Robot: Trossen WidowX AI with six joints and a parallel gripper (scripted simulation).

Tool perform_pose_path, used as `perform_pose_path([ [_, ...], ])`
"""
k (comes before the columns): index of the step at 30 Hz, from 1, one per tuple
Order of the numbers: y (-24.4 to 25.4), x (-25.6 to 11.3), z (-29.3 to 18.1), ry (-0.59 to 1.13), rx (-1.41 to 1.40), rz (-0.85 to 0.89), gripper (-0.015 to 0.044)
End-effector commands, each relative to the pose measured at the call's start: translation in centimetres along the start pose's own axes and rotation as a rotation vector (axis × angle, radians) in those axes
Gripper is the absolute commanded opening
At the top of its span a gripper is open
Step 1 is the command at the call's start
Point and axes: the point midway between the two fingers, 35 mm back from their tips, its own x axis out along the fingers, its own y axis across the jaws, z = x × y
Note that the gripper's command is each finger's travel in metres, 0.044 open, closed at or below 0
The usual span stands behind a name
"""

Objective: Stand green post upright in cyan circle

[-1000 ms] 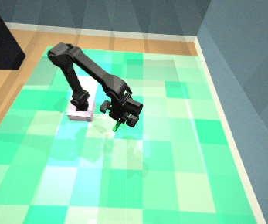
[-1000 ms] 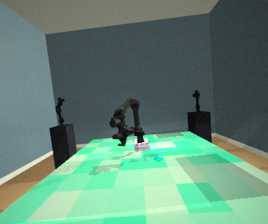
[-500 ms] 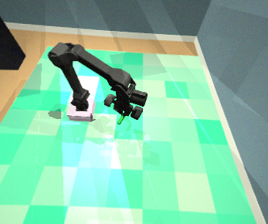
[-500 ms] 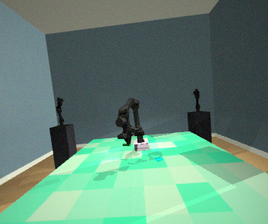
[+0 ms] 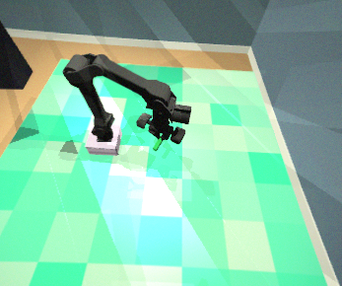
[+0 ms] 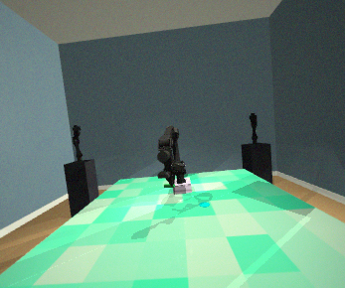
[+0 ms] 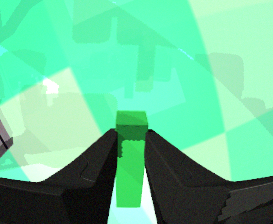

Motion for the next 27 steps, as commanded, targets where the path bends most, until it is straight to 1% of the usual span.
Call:
perform_pose_path([
  [1, 0.1, 0.0, 1.0, 0.003, 0.001, 0.004, 0.0023],
  [27, 2.1, 0.1, 6.9, 0.022, -0.008, 0.009, 0.0023],
])
